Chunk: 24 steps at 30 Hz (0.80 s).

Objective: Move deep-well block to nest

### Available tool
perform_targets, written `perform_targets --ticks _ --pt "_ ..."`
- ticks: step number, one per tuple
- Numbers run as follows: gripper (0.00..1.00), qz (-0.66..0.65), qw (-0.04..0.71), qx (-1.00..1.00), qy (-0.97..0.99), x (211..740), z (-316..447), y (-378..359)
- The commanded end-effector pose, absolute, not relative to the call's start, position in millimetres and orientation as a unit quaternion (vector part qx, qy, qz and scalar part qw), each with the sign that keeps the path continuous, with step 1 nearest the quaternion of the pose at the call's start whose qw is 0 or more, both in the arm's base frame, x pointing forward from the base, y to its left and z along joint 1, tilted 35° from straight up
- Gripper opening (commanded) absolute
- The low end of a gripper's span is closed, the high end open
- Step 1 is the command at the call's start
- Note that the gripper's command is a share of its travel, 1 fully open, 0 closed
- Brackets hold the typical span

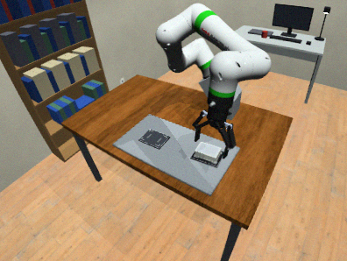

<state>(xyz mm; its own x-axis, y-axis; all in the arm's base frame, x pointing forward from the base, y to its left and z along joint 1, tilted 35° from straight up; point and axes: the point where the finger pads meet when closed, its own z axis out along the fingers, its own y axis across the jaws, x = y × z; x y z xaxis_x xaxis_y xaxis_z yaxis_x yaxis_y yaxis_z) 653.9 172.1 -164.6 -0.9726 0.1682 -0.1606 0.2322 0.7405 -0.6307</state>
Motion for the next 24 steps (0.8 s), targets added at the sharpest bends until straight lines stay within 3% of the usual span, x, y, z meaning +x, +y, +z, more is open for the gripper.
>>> perform_targets --ticks 1,17,24 --pt "1.00 -0.343 0.048 0.107 0.932 654.7 -163.2 173.4" --pt "1.00 -0.343 0.048 0.107 0.932 654.7 -163.2 173.4" --pt "1.00 -0.345 0.009 -0.003 0.939 650.0 -167.3 167.3"
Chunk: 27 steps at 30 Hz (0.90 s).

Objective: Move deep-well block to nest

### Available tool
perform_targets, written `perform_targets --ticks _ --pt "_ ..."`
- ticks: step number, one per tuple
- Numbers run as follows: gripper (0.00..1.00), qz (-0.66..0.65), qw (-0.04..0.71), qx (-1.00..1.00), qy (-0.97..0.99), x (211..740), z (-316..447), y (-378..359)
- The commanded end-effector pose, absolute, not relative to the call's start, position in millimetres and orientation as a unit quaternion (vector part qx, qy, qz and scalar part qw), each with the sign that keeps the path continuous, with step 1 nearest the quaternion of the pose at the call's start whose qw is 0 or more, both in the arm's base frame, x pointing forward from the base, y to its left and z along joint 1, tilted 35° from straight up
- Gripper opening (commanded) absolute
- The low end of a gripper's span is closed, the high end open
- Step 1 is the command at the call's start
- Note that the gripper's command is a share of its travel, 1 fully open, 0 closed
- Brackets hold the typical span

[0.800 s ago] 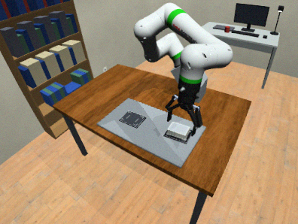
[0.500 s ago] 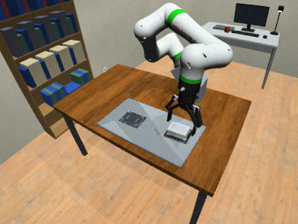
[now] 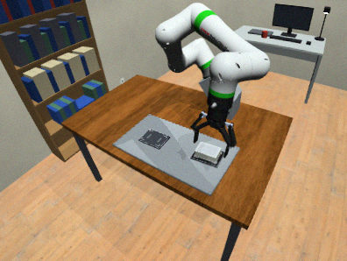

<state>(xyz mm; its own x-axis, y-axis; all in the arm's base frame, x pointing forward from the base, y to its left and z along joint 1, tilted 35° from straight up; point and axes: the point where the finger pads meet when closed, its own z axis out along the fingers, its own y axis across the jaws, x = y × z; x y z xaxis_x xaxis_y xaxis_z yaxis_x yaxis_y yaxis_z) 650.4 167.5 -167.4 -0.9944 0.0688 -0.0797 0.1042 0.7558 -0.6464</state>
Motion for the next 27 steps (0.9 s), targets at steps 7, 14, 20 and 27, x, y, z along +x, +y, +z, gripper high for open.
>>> perform_targets --ticks 7,14,20,27 --pt "1.00 -0.342 -0.031 -0.112 0.932 644.2 -172.4 160.0" --pt "1.00 -0.338 -0.059 -0.189 0.920 640.0 -175.9 155.1" --pt "1.00 -0.329 -0.092 -0.280 0.897 635.5 -179.2 150.2" --pt "1.00 -0.319 -0.119 -0.354 0.871 630.9 -182.6 145.2"
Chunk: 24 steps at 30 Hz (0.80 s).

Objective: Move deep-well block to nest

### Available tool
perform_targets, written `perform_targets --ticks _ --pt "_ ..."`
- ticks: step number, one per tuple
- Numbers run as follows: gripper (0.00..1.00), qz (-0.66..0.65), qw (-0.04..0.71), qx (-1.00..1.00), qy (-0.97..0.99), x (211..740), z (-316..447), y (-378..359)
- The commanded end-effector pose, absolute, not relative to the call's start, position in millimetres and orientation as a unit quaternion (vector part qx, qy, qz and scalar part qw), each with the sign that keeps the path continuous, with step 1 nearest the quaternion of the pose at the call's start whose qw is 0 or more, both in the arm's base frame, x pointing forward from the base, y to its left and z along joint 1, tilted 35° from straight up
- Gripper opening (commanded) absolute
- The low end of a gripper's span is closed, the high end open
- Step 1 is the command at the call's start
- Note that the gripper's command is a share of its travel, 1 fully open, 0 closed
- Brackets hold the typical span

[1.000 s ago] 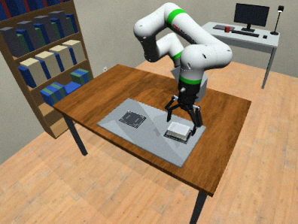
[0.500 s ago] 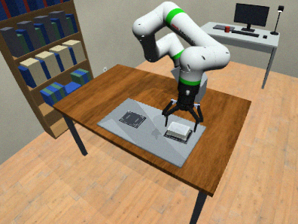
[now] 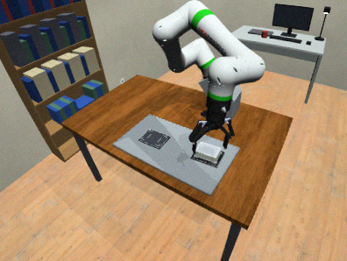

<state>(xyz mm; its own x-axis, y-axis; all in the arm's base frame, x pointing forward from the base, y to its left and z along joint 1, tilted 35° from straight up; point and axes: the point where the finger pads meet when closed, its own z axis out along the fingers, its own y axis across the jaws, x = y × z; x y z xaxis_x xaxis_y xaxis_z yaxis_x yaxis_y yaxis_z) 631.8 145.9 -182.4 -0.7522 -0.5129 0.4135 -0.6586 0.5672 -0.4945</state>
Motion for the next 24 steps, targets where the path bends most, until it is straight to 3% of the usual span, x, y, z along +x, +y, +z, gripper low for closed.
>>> perform_targets --ticks 1,24 --pt "1.00 0.317 0.124 0.369 -0.865 628.5 -184.2 142.7" --pt "1.00 0.251 0.223 0.644 -0.688 610.0 -195.5 124.8"
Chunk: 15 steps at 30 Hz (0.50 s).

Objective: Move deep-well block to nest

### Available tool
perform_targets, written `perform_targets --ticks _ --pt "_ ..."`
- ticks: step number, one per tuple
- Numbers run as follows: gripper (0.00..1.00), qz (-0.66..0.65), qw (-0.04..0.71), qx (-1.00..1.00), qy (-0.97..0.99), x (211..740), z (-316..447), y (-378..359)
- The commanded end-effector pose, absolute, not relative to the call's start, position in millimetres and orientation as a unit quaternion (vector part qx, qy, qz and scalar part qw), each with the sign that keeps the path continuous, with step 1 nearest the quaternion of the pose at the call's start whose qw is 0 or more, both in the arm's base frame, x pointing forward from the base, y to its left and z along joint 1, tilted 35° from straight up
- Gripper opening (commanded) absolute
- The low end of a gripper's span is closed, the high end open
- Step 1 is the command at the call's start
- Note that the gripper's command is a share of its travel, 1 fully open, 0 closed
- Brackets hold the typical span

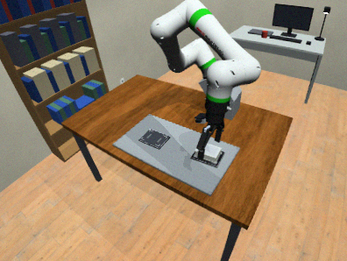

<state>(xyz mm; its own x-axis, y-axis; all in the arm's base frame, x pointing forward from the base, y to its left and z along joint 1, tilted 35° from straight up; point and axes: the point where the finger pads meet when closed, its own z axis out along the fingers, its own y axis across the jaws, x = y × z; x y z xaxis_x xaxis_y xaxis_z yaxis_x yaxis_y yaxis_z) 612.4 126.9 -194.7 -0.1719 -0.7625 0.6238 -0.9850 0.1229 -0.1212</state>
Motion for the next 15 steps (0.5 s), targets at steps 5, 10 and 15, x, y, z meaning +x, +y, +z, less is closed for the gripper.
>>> perform_targets --ticks 5,10,15 --pt "1.00 0.230 0.242 0.699 -0.632 607.1 -197.0 122.2" --pt "1.00 0.217 0.253 0.730 -0.597 604.2 -198.5 119.6" --pt "1.00 0.193 0.269 0.777 -0.535 598.1 -201.6 114.4"
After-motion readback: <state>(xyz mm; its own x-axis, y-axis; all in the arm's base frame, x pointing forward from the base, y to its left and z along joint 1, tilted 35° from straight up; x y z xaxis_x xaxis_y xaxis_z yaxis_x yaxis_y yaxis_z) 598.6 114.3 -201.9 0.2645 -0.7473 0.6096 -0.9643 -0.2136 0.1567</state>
